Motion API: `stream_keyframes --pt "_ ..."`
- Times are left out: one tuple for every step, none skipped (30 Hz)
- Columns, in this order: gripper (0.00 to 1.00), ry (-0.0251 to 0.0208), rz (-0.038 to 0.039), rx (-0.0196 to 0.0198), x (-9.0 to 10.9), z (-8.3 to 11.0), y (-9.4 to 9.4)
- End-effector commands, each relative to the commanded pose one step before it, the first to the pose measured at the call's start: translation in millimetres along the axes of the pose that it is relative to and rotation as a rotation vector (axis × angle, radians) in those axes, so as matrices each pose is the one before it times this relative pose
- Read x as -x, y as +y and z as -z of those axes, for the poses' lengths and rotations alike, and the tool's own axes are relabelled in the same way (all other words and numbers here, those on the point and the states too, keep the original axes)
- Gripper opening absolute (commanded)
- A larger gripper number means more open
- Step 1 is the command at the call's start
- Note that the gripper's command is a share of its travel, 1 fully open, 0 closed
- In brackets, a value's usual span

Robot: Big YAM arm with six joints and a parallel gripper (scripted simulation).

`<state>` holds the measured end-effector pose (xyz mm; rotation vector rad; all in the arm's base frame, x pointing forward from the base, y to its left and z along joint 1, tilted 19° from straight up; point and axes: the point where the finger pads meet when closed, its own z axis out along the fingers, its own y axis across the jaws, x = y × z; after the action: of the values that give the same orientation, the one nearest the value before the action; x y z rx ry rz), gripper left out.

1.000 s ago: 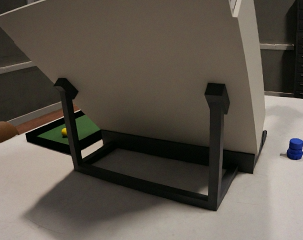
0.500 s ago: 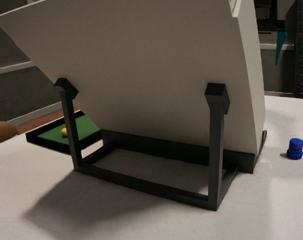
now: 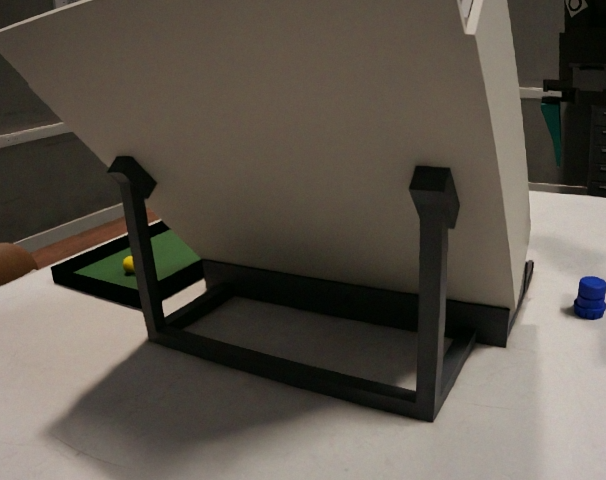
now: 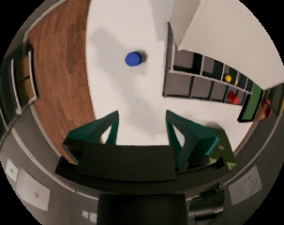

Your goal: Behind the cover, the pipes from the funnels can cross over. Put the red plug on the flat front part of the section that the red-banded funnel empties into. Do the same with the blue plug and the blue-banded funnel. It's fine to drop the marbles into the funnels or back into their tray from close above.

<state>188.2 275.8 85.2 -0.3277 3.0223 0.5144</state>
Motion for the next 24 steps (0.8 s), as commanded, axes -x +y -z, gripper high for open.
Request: stream_keyframes --pt "0.63 -0.01586 -0.02605 0.02742 14.71 0.34 28.68" --pt "0.63 0.00453 -0.00012 0.00044 -0.57 -1.61 2.56" --pt "0.63 0.00356 -0.0001 0.00006 -0.39 -1.36 2.14" --pt "0.63 0.00293 -0.00008 -0.00003 -0.31 -1.14 1.79" --pt "0.63 0.00245 -0.00007 0.00001 -0.27 -0.95 1.48" --pt "0.63 0.00198 -0.00005 0.00001 -0.22 -0.77 1.19" --pt "0.63 0.00342 -0.00059 -0.00184 -1.09 -1.28 -0.17" --pt "0.63 0.0 0.0 0.0 0.0 0.0 0.0" --pt "0.63 0.0 0.0 0.0 0.0 0.0 0.0" --pt "0.63 0.01572 -0.0144 -0.01837 -6.18 -4.54 -11.42" --pt "0.63 -0.00057 0.00443 0.003 0.98 0.11 3.65" --pt "0.63 -0.0018 0.00368 0.0035 0.63 0.7 2.73" --pt "0.63 -0.001 0.00179 0.00183 0.37 0.38 1.4" --pt "0.63 -0.00039 0.00065 0.00069 0.15 0.14 0.53" --pt "0.63 -0.00172 -0.00006 0.00148 0.3 0.7 0.23" --pt "0.63 -0.00316 -0.00285 0.00183 2.59 0.99 0.67" --pt "0.63 -0.00842 -0.00034 0.00285 8.28 2.71 -1.01" --pt "0.63 0.00191 0.00434 -0.00251 4.22 0.12 -1.6" --pt "0.63 0.00455 -0.00135 -0.00452 5.1 -0.18 -1.35" --pt "0.63 0.00557 -0.00168 -0.00525 6.69 -0.2 -1.6" --pt "0.63 -0.00011 -0.00004 -0.00021 9.07 -0.18 -0.36" --pt "0.63 -0.0001 -0.00004 -0.0002 9.06 -0.17 -0.34" --pt "0.63 -0.00009 -0.00004 -0.00017 8.05 -0.15 -0.29" --pt "0.63 -0.00007 -0.00003 -0.00012 6.17 -0.12 -0.22"
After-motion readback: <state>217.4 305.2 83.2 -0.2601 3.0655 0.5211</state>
